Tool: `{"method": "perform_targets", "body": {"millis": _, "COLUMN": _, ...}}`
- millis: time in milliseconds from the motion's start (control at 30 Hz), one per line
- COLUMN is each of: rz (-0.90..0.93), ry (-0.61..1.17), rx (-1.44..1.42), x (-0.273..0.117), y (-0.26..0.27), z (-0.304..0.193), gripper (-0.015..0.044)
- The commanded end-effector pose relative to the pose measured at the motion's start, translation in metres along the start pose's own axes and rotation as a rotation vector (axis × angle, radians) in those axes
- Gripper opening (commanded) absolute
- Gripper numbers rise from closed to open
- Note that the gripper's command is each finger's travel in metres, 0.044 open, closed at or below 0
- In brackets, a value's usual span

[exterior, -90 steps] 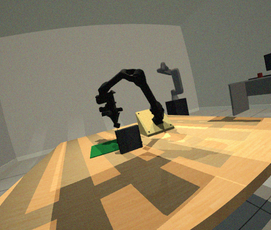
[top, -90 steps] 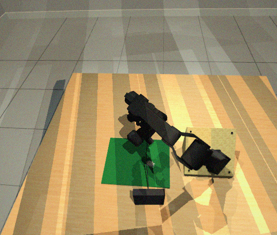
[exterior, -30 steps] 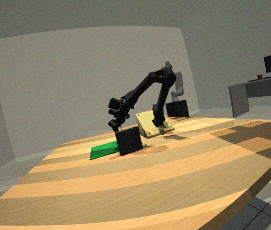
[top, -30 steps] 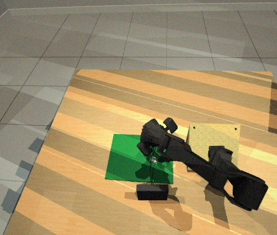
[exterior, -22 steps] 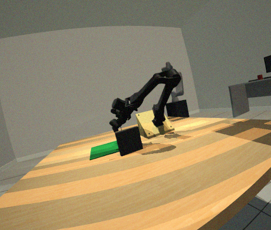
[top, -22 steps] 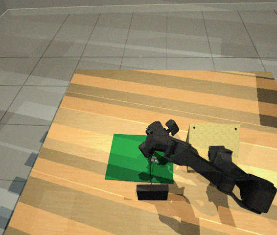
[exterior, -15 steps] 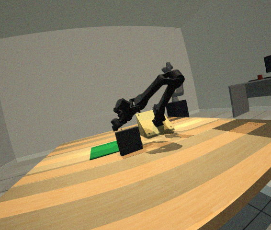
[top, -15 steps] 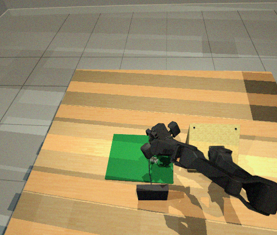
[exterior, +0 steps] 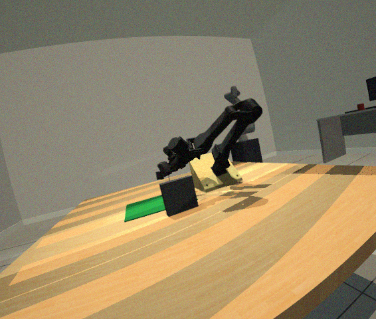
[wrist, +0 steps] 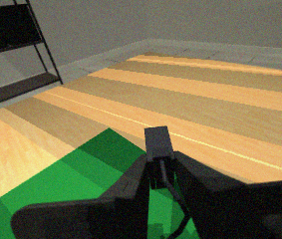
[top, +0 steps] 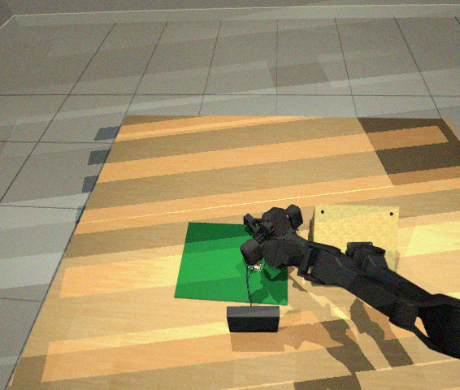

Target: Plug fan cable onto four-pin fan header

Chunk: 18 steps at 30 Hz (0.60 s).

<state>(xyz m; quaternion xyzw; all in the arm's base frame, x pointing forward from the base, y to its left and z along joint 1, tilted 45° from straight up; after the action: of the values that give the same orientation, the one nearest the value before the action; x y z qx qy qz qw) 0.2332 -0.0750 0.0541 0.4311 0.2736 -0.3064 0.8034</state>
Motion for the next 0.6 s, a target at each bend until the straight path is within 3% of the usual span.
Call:
{"method": "perform_targets", "body": {"millis": 0, "rz": 0.004, "ry": 0.003, "rx": -0.006, "x": -0.0007, "y": 0.0018, "z": 0.0028, "gripper": 0.0000}}
{"method": "perform_targets", "body": {"millis": 567, "rz": 0.002, "ry": 0.001, "rx": -0.002, "x": -0.0024, "y": 0.0012, "z": 0.0071, "gripper": 0.0000}}
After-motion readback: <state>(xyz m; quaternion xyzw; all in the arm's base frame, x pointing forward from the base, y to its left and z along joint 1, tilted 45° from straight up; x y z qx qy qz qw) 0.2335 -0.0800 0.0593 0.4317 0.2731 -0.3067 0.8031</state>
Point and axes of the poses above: the point midway between the two fingers, 35 mm back from their tips, its own x axis out along the fingers, its own y axis across the jaws, z = x × y, the point moved 4 cm from there along -x, back along the fingers, and after that the axes turned 2 degrees about x, right-handed, at the moved point
